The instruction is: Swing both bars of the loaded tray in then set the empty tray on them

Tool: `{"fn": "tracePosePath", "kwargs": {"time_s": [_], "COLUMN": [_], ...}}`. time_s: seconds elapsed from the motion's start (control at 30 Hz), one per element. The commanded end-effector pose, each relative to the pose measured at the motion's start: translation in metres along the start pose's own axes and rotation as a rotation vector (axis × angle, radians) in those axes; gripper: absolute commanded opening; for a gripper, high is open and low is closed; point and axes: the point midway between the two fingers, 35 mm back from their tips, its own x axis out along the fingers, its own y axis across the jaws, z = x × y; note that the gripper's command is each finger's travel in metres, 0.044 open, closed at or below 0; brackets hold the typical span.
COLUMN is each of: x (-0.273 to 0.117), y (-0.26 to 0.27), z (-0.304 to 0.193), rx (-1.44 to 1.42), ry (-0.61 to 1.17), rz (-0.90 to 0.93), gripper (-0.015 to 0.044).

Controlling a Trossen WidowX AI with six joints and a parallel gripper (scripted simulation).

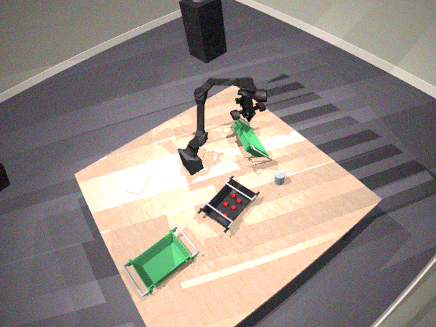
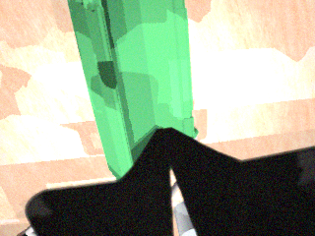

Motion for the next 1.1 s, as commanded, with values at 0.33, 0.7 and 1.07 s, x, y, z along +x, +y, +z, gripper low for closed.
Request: {"fn": "tracePosePath", "kwargs": {"time_s": [0.33, 0.7, 1.07], "x": [0.036, 0.077, 0.079], "y": [0.002, 0.003, 0.013], "z": [-0.002, 0.001, 0.002], "rx": [-0.014, -0.012, -0.011], "ry": [-0.002, -0.005, -0.006], "rz": [0.013, 0.004, 0.005], "gripper": [0.0, 0.0, 0.0]}}
